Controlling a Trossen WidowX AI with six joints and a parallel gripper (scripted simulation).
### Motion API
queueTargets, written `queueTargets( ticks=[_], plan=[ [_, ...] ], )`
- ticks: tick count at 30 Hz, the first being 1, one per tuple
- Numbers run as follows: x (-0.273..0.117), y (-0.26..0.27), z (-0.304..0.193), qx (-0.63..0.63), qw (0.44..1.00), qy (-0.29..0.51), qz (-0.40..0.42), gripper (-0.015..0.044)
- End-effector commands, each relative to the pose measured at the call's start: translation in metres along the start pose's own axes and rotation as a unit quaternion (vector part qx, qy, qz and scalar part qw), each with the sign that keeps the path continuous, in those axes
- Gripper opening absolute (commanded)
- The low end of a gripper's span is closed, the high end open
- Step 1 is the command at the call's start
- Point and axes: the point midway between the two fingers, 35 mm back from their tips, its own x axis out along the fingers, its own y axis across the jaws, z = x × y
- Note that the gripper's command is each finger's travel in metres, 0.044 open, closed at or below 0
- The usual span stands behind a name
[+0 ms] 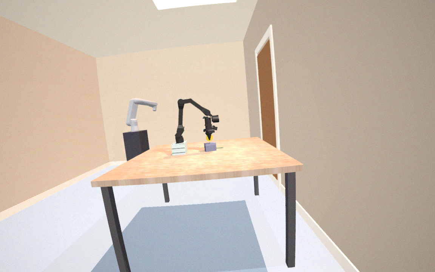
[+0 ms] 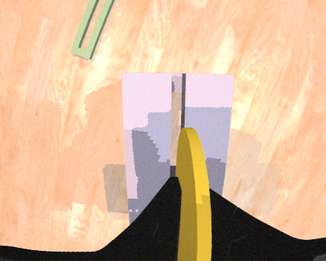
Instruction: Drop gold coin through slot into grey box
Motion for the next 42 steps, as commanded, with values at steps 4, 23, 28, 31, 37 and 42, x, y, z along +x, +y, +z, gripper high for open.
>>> queueTargets(
  ticks=[4, 23, 28, 31, 37, 42],
  plan=[
    [0.004, 0.000, -0.001, 0.000, 1.000, 0.001, 0.000, 0.0000],
    [0.014, 0.000, -0.001, -0.002, 1.000, 0.001, 0.000, 0.0000],
    [0.016, 0.000, -0.001, -0.002, 1.000, 0.001, 0.000, 0.0000],
    [0.014, 0.000, 0.000, -0.001, 1.000, 0.000, 0.000, 0.0079],
    [0.014, 0.000, 0.000, -0.001, 1.000, 0.000, 0.000, 0.0161],
    [0.014, 0.000, 0.000, -0.001, 1.000, 0.000, 0.000, 0.0161]
  ],
)
